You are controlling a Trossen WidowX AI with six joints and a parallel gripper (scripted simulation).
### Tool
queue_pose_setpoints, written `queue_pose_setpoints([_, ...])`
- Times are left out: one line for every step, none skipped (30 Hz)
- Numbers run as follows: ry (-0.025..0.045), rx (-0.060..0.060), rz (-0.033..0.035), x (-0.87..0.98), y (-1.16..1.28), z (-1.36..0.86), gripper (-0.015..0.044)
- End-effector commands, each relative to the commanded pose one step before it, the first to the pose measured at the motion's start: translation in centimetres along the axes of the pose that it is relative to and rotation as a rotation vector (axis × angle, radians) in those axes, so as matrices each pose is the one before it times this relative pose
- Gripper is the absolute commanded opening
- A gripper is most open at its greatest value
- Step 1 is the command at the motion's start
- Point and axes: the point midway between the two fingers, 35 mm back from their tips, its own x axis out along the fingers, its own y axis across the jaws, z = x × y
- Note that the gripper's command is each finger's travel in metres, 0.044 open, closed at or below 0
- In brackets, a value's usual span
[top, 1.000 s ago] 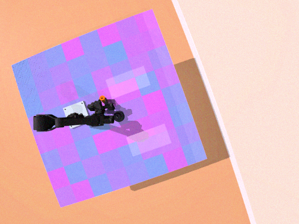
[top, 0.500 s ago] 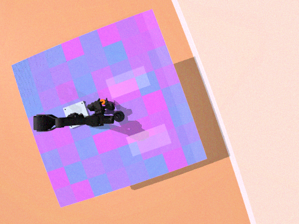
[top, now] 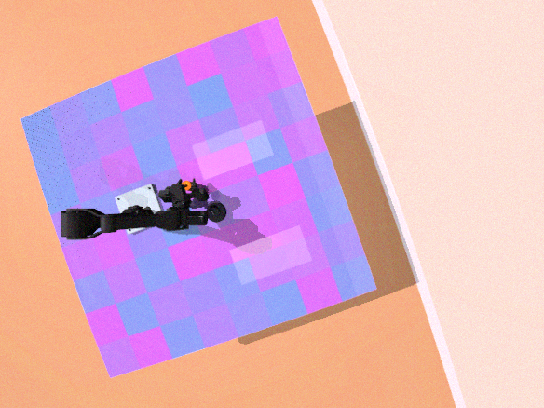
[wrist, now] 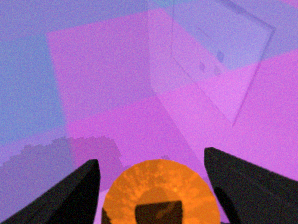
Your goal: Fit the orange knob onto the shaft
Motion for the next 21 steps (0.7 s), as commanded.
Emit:
queue_pose_setpoints([-0.00073, 0.0004, -0.00008, 0.010, -0.002, 0.002, 0.0260])
queue_pose_setpoints([0.00000, 0.0000, 0.00000, 0.000, 0.000, 0.000, 0.0286])
queue_pose_setpoints([0.00000, 0.0000, 0.00000, 0.000, 0.000, 0.000, 0.0312])
queue_pose_setpoints([0.00000, 0.0000, 0.00000, 0.000, 0.000, 0.000, 0.0339])
queue_pose_setpoints([0.00000, 0.0000, 0.00000, 0.000, 0.000, 0.000, 0.0365])
queue_pose_setpoints([0.00000, 0.0000, 0.00000, 0.000, 0.000, 0.000, 0.0391])
queue_pose_setpoints([0.00000, 0.0000, 0.00000, 0.000, 0.000, 0.000, 0.0418])
queue_pose_setpoints([0.00000, 0.0000, 0.00000, 0.000, 0.000, 0.000, 0.0440])
queue_pose_setpoints([0.00000, 0.0000, 0.00000, 0.000, 0.000, 0.000, 0.0440])
queue_pose_setpoints([0.00000, 0.0000, 0.00000, 0.000, 0.000, 0.000, 0.0440])
queue_pose_setpoints([0.00000, 0.0000, 0.00000, 0.000, 0.000, 0.000, 0.0440])
queue_pose_setpoints([0.00000, 0.0000, 0.00000, 0.000, 0.000, 0.000, 0.0440])
queue_pose_setpoints([0.00000, 0.0000, 0.00000, 0.000, 0.000, 0.000, 0.0440])
queue_pose_setpoints([0.00003, -0.0001, -0.00003, -0.124, -0.050, 0.205, 0.0440])
queue_pose_setpoints([0.00008, -0.0002, -0.00008, -0.376, -0.133, 0.625, 0.0440])
queue_pose_setpoints([0.00013, -0.0003, -0.00011, -0.640, -0.157, 1.069, 0.0440])
queue_pose_setpoints([0.00017, -0.0003, -0.00009, -0.860, -0.080, 1.449, 0.0440])
queue_pose_setpoints([0.00016, -0.0001, -0.00002, -0.877, 0.069, 1.492, 0.0440])
queue_pose_setpoints([0.00012, 0.0000, 0.00003, -0.676, 0.155, 1.158, 0.0440])
queue_pose_setpoints([0.00007, 0.0000, 0.00004, -0.407, 0.137, 0.701, 0.0440])
queue_pose_setpoints([0.00002, 0.0000, 0.00002, -0.136, 0.053, 0.235, 0.0440])
